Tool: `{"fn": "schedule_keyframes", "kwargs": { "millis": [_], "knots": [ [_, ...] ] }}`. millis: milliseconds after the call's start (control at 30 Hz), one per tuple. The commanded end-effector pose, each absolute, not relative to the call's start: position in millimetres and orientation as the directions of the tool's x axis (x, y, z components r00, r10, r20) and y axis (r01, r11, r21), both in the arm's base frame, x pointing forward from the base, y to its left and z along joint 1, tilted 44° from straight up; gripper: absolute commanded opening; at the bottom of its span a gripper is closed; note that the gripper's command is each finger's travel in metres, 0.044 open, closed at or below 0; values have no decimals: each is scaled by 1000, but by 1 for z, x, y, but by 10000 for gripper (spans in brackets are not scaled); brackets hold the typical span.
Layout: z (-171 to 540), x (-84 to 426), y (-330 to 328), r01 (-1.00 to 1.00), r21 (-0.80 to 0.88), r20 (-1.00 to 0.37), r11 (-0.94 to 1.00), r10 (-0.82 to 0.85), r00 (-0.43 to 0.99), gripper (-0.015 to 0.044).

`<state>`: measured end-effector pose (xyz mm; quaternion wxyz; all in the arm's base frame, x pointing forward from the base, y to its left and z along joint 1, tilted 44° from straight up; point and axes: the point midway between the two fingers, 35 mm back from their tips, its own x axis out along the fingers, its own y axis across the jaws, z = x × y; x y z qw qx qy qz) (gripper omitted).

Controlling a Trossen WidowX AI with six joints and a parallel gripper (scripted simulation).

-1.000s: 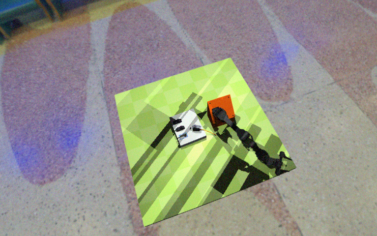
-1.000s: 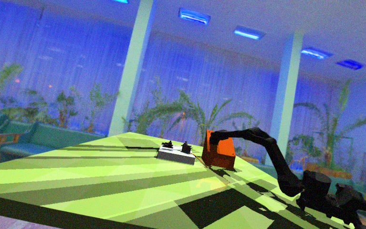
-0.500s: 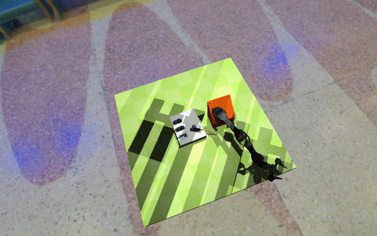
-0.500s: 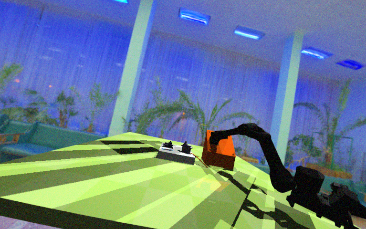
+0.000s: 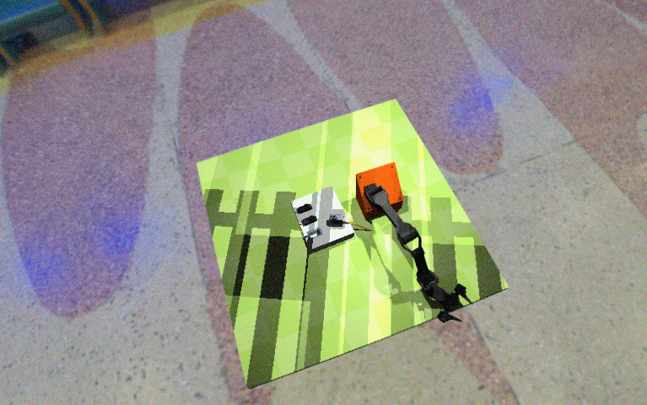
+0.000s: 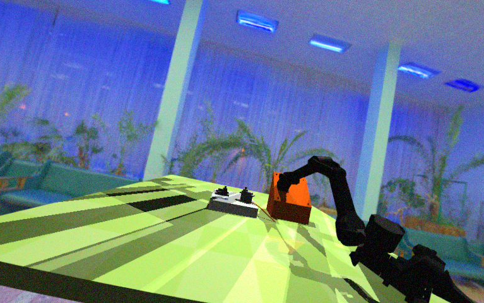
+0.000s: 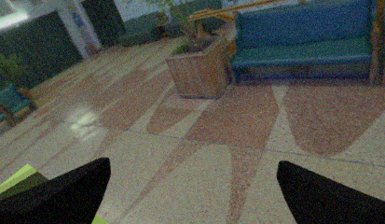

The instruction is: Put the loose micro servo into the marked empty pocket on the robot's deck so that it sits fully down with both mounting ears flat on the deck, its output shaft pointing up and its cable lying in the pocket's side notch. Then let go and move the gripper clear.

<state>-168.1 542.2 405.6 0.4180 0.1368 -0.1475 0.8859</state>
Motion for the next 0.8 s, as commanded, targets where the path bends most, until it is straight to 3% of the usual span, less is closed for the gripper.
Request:
{"fn": "schedule_keyframes", "kwargs": {
  "millis": [0, 300, 767],
  "knots": [
    [399, -115, 548, -840, -137, 312, -526, 781, -540, 440],
    [390, -22, 546, -919, -97, 241, -383, 886, -395, 440],
    [390, 25, 540, -950, -93, 222, -298, 924, -312, 440]
  ]
}}
